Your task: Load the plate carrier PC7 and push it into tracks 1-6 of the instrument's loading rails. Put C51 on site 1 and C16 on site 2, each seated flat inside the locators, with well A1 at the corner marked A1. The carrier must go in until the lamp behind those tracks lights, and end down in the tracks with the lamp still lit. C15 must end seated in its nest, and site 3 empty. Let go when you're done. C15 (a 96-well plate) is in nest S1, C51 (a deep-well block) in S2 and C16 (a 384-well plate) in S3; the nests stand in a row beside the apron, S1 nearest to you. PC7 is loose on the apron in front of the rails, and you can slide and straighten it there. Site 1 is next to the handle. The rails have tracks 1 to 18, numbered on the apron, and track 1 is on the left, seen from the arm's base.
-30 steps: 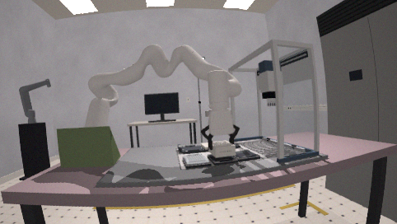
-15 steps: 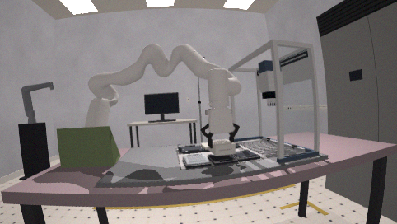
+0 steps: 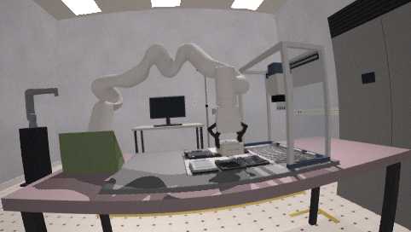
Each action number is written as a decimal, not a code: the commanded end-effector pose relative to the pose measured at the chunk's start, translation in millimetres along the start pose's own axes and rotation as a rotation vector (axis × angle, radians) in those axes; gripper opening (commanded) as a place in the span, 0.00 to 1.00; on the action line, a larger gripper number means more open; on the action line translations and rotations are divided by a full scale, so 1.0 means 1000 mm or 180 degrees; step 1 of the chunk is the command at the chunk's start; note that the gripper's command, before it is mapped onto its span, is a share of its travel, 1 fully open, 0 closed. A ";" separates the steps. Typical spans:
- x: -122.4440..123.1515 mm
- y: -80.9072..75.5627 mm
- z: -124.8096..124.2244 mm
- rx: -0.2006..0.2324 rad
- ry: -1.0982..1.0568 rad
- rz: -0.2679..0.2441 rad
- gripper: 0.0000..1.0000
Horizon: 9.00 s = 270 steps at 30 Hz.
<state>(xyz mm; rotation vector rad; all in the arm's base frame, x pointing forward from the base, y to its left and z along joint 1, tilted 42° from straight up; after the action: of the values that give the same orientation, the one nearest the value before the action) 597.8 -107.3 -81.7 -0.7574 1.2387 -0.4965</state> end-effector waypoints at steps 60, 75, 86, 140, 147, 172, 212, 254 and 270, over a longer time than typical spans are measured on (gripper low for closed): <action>0.000 -0.083 0.001 0.0006 -0.0003 -0.0005 0.00; -0.059 -0.082 -0.004 0.0006 -0.0053 -0.0005 0.00; -0.104 -0.082 -0.008 0.0006 -0.0053 -0.0005 0.00; -0.273 -0.081 -0.023 0.0006 -0.0053 -0.0003 0.00; -0.273 -0.081 -0.023 0.0006 -0.0052 -0.0003 0.00; -0.273 -0.044 -0.023 0.0006 -0.0053 -0.0003 0.00; -0.273 0.016 -0.023 0.0006 -0.0052 -0.0002 0.00; -0.273 0.038 -0.023 0.0005 -0.0052 -0.0002 0.00; -0.273 0.046 -0.023 0.0005 -0.0052 -0.0002 0.00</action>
<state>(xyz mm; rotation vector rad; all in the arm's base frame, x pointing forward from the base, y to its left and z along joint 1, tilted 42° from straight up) 498.3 110.3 59.9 -0.7601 1.2239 -0.4898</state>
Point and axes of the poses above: the point where the finger pads meet when closed, its own y axis out along the fingers, its own z axis across the jaws, x = y × z, the point moved 6 cm from there along -y, back along the fingers, and after that the axes turned 15 degrees about -y, right-handed, at the moved point
